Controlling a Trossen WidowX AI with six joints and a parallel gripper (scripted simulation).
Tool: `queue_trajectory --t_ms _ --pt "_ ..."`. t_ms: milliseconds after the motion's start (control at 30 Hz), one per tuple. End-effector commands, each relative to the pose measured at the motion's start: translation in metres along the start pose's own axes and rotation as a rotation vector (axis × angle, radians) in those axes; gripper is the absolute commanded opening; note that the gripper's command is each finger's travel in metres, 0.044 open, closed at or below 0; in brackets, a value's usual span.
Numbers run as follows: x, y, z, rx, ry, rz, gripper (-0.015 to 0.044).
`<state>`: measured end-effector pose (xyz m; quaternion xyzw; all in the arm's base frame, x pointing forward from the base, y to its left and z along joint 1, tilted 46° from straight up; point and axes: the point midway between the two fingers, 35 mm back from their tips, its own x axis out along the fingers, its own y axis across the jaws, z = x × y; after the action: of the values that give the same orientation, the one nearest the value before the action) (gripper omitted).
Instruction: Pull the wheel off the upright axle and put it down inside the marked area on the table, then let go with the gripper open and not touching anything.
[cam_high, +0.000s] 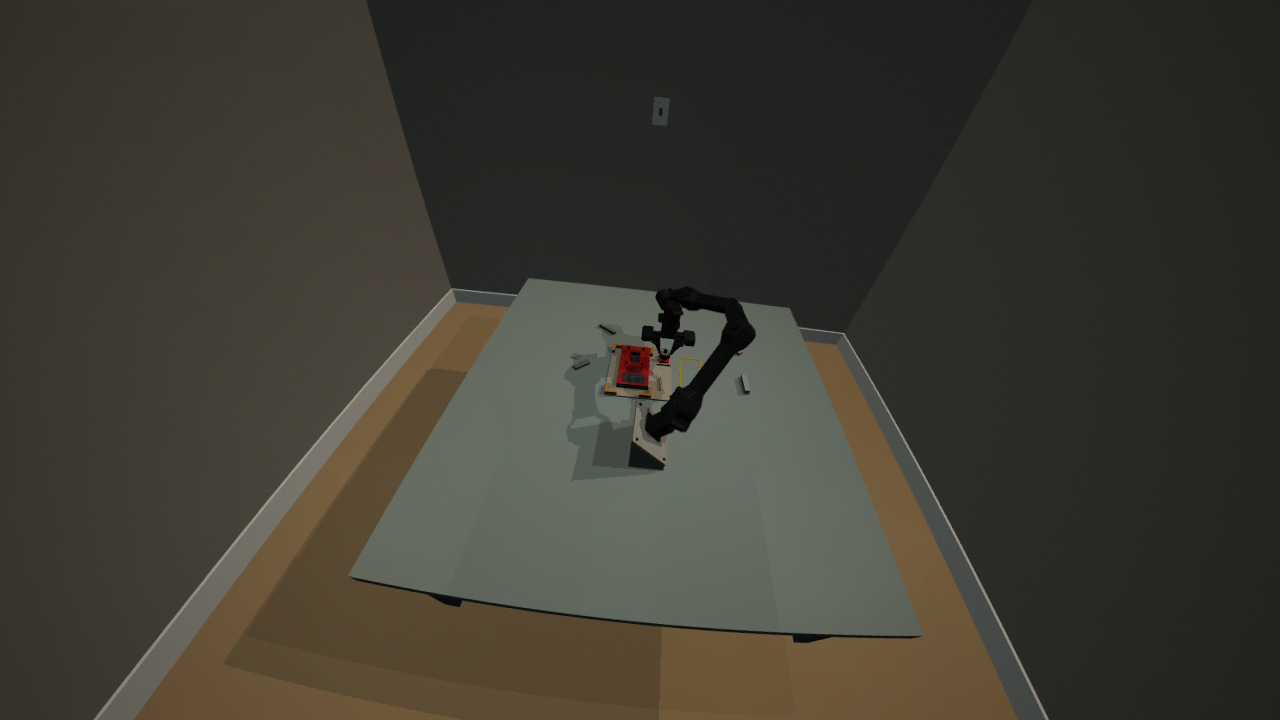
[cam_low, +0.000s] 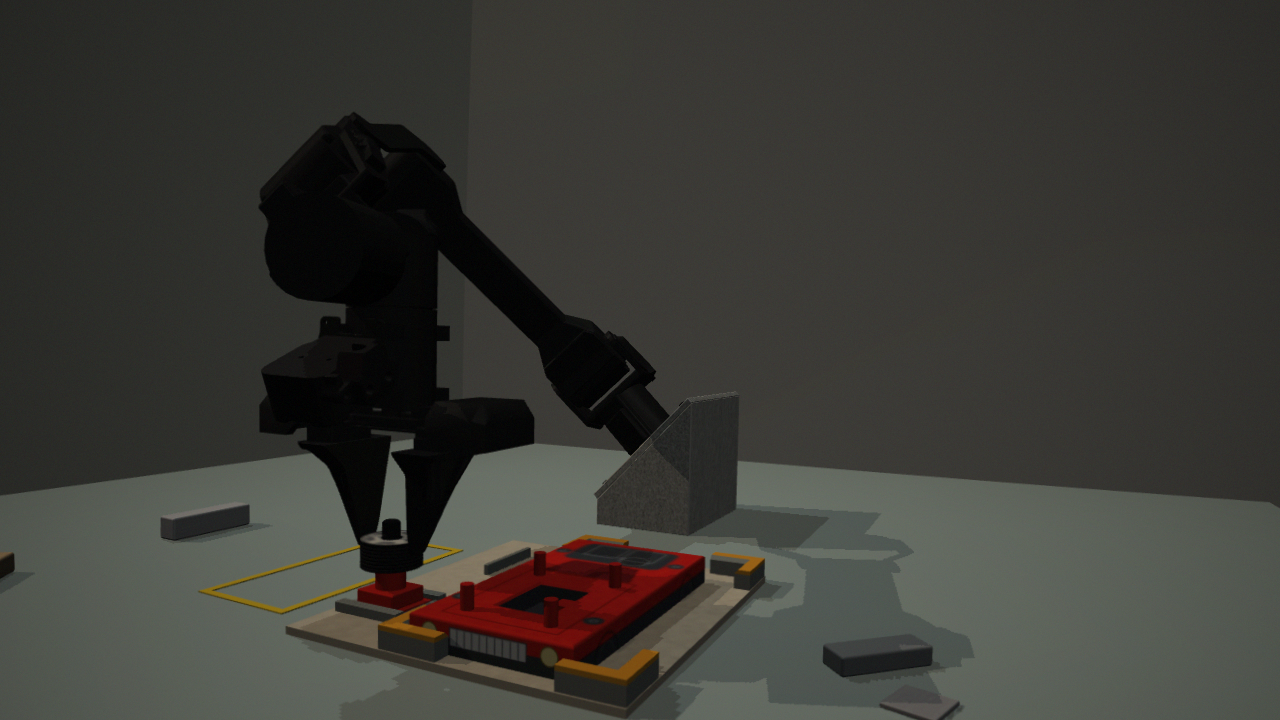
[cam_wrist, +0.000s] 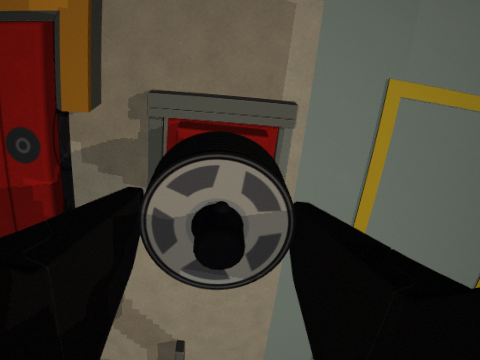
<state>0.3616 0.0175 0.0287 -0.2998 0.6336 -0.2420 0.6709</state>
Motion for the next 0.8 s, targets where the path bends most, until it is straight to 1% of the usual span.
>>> queue_trajectory --t_ms 0,767 --pt "-0.0049 0.0012 0.0002 -0.002 -0.004 0.001 0.0000" --pt "-0.0124 0.0014 0.0003 -0.003 -0.005 0.001 0.0000"
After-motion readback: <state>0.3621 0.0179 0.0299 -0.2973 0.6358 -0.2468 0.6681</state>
